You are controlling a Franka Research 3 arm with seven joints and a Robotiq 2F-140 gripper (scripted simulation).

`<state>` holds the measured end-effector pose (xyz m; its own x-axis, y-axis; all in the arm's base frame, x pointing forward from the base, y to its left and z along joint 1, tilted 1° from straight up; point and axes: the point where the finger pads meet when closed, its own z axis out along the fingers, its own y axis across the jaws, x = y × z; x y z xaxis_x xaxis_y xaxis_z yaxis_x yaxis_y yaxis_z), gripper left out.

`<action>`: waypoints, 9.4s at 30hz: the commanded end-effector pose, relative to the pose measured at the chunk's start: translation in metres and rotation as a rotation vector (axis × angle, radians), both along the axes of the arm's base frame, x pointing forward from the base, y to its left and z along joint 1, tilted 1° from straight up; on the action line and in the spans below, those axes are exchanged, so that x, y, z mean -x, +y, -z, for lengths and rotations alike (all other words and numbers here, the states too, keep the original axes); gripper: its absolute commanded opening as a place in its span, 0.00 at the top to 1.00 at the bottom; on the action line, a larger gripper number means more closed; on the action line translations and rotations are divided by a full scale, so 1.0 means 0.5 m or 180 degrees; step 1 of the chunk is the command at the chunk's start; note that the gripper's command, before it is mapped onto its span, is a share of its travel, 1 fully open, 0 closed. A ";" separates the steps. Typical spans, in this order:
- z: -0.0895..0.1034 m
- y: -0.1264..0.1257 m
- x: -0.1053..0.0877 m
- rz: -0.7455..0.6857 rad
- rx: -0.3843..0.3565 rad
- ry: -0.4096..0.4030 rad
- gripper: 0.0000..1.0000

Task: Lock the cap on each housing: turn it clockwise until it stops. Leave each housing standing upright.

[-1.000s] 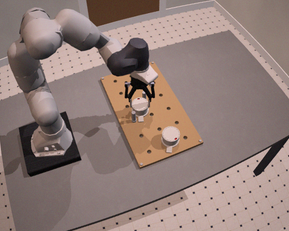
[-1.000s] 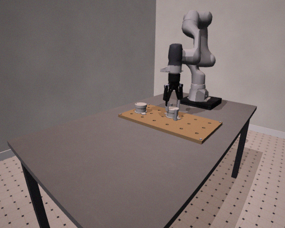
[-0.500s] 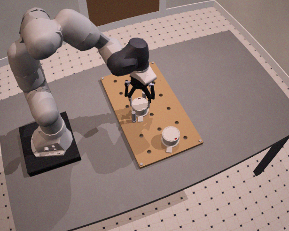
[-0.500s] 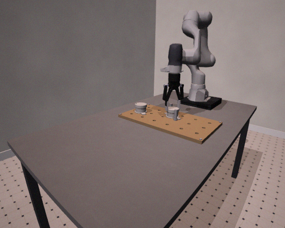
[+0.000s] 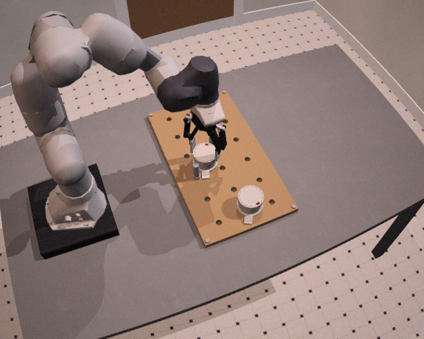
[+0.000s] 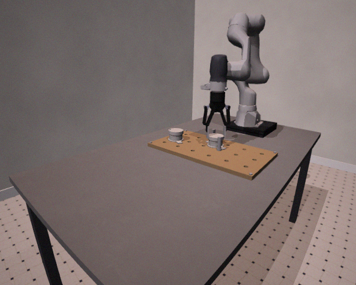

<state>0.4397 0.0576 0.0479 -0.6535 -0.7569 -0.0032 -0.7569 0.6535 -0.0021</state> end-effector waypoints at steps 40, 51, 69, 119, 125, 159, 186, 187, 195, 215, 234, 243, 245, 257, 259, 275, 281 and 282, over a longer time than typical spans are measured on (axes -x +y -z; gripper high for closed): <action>0.001 -0.003 0.000 0.2151 0.0054 -0.0027 0.90; 0.001 -0.003 0.000 0.2209 0.0054 -0.0027 0.90; 0.001 -0.003 0.000 0.2209 0.0054 -0.0027 0.90; 0.001 -0.003 0.000 0.2209 0.0054 -0.0027 0.22; -0.002 -0.003 0.000 0.2209 0.0054 -0.0027 0.22; -0.100 -0.001 0.001 0.2209 0.0054 -0.0027 0.22; -0.137 0.001 0.002 0.2135 0.0055 -0.0027 0.22; -0.137 0.001 0.002 0.2006 0.0056 -0.0026 0.22; -0.136 0.006 0.008 0.1243 0.0061 -0.0019 0.22; -0.136 0.006 0.008 0.1243 0.0061 -0.0019 0.22; -0.136 0.006 0.008 0.1243 0.0061 -0.0019 0.22; -0.131 0.006 0.008 0.1242 0.0061 -0.0018 0.22; -0.130 0.006 0.008 0.1242 0.0061 -0.0018 0.22; -0.112 0.005 0.008 0.1242 0.0060 -0.0018 0.22; -0.108 0.005 0.008 0.1242 0.0060 -0.0018 0.22; -0.070 0.004 0.008 0.1242 0.0060 -0.0018 0.22; -0.058 0.004 0.008 0.1242 0.0060 -0.0018 0.22; -0.056 0.004 0.008 0.1242 0.0060 -0.0018 0.22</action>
<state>0.4331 0.0589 0.0780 -0.8947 -0.4465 0.0131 -0.4467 0.8945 -0.0204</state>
